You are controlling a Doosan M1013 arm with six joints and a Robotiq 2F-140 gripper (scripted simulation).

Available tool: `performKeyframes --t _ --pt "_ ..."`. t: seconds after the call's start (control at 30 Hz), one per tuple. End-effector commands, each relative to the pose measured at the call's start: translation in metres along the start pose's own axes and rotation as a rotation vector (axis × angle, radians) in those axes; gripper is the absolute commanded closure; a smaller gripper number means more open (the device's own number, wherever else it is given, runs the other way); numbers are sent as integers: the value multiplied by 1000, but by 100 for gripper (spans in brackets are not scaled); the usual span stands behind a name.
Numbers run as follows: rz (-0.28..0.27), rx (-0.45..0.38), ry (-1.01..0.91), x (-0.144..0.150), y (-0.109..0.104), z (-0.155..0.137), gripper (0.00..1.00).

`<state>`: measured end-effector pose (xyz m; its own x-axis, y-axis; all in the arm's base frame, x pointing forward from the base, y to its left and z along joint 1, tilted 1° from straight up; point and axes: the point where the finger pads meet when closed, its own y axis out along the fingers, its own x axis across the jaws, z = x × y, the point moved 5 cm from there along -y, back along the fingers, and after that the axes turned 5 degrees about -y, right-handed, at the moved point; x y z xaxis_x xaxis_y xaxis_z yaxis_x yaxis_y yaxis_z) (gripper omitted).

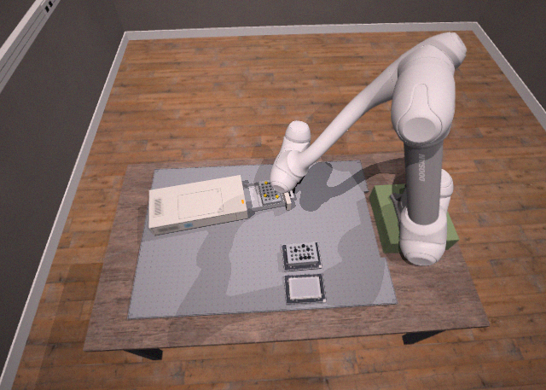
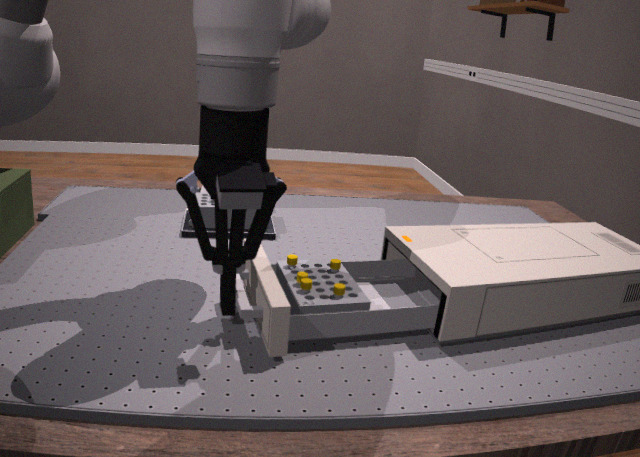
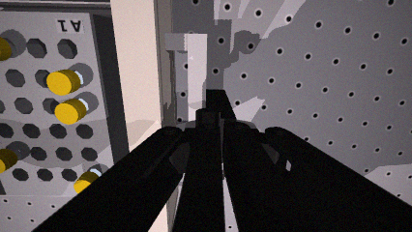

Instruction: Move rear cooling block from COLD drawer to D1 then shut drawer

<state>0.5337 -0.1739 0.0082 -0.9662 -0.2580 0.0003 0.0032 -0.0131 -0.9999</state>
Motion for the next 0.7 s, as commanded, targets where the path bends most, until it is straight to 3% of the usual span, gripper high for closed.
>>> performKeyframes --t 0.0,0.67 --pt "1 0 0 -4 -1 1 90" --pt "1 0 0 -26 -1 2 90"
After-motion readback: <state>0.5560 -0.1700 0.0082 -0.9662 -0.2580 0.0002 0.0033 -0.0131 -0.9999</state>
